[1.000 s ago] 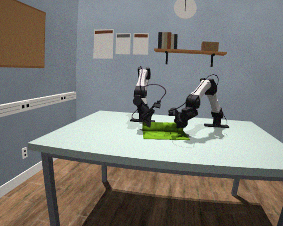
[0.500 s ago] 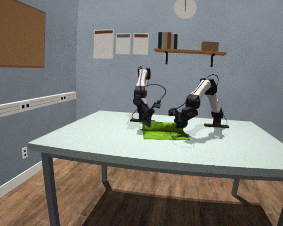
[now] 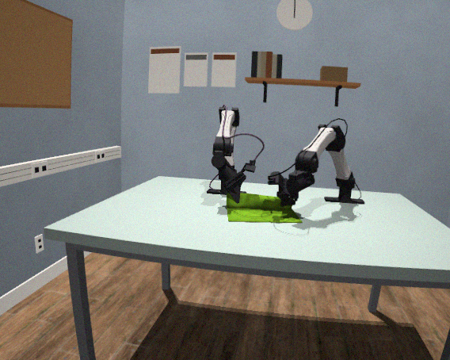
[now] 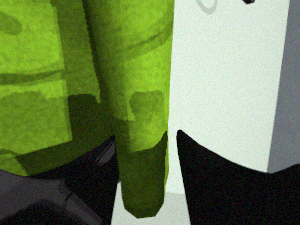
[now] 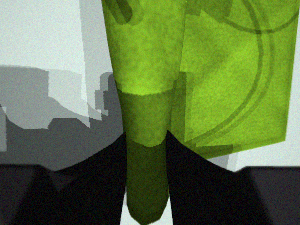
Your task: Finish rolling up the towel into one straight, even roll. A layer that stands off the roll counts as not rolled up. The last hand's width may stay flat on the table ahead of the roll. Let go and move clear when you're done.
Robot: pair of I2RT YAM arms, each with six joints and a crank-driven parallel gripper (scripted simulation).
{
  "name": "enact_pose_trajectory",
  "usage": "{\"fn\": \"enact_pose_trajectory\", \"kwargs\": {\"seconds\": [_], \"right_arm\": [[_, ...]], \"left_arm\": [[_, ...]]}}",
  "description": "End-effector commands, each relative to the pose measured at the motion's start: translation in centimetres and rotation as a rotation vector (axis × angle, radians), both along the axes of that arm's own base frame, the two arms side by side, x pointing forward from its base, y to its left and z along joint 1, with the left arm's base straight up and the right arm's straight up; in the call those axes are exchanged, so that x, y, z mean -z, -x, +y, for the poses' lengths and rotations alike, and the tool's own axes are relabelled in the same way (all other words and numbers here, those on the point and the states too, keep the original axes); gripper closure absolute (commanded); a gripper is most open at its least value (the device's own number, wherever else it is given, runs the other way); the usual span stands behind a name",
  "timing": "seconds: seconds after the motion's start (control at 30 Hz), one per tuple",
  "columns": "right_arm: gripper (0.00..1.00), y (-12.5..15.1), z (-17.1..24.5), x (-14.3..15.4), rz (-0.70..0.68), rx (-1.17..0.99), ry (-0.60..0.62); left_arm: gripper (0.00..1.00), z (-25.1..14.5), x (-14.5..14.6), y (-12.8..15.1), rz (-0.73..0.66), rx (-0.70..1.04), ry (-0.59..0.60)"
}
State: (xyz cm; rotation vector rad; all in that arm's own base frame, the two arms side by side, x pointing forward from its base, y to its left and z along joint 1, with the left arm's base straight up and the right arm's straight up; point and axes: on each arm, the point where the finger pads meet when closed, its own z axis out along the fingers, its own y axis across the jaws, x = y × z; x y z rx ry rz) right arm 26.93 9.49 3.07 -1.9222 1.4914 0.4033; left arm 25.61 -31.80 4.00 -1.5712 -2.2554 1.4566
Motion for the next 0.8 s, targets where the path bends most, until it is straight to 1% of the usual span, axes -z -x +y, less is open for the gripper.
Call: {"fn": "enact_pose_trajectory", "kwargs": {"seconds": [0.0, 0.07, 0.33, 0.63, 0.77], "right_arm": [[0.70, -1.1, 0.4, -0.7, -0.031, -0.002, -0.012], [0.70, -1.1, 0.4, -0.7, -0.031, -0.002, -0.012], [0.70, -1.1, 0.4, -0.7, -0.031, -0.002, -0.012], [0.70, -1.1, 0.4, -0.8, 0.020, -0.002, -0.003], [0.70, -1.1, 0.4, -0.9, 0.089, -0.002, 0.009]], "left_arm": [[0.46, 0.1, -0.2, 0.0, 0.018, 0.006, 0.004], [0.46, 0.1, -0.2, 0.0, 0.018, 0.006, 0.004], [0.15, 0.1, -0.9, 0.0, 0.018, 0.006, 0.004], [0.15, 1.6, -2.2, -1.2, 0.018, 0.006, 0.004], [0.15, 3.1, -3.5, -2.4, 0.018, 0.006, 0.004]]}}
